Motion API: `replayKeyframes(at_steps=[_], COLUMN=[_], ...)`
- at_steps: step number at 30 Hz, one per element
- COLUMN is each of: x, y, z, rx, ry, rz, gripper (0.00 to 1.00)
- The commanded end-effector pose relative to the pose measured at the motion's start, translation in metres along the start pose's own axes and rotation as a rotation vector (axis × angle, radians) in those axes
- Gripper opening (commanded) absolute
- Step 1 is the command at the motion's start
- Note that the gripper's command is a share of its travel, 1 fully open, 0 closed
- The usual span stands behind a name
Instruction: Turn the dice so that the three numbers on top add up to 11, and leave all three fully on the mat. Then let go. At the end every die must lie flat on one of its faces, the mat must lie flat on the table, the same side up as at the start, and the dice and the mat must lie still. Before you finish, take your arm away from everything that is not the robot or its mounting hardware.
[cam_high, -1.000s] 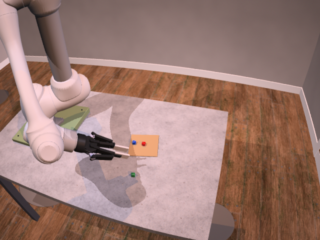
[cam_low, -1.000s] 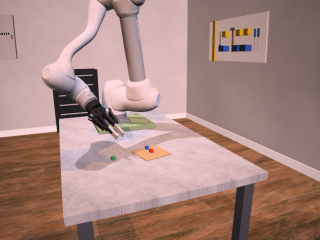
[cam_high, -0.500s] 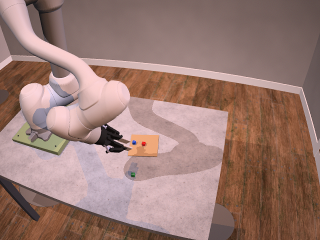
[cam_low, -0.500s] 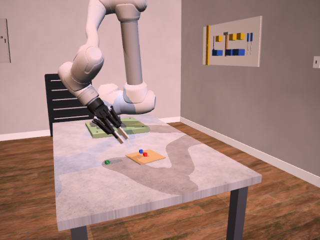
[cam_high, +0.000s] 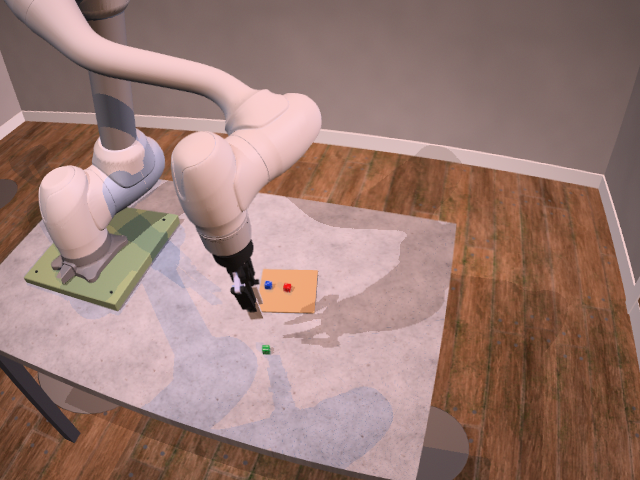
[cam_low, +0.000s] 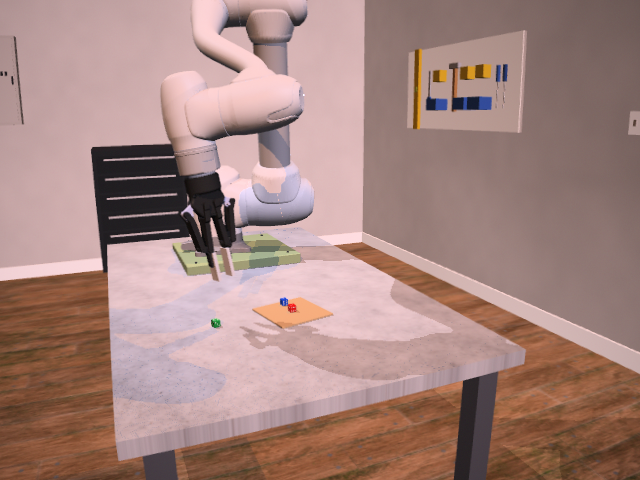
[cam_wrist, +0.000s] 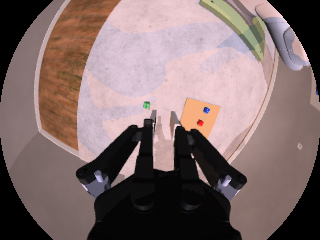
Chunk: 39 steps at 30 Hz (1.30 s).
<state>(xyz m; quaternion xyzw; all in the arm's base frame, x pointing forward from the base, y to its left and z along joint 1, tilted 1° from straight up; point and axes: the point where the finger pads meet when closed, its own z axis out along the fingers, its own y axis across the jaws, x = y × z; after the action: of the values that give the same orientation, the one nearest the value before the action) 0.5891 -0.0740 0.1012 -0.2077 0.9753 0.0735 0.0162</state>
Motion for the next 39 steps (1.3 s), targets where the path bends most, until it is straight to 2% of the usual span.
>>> replayKeyframes(at_steps=[1, 4, 8, 9, 25, 31, 33, 39], x=[-0.007, -0.014, -0.016, -0.016, -0.016, -0.016, -0.016, -0.015], y=[-0.012, -0.022, -0.024, -0.024, -0.025, -0.025, -0.025, -0.026], z=[-0.010, -0.020, -0.023, -0.023, -0.023, -0.020, -0.020, -0.014], rx=[0.078, 0.131, 0.146, 0.146, 0.145, 0.136, 0.136, 0.118], ry=[0.067, 0.082, 0.086, 0.086, 0.088, 0.101, 0.101, 0.122], rz=[0.035, 0.055, 0.061, 0.061, 0.027, -0.163, -0.163, -0.477], gripper=[0.19, 0.19, 0.19, 1.00, 1.00, 1.00, 1.00, 1.00])
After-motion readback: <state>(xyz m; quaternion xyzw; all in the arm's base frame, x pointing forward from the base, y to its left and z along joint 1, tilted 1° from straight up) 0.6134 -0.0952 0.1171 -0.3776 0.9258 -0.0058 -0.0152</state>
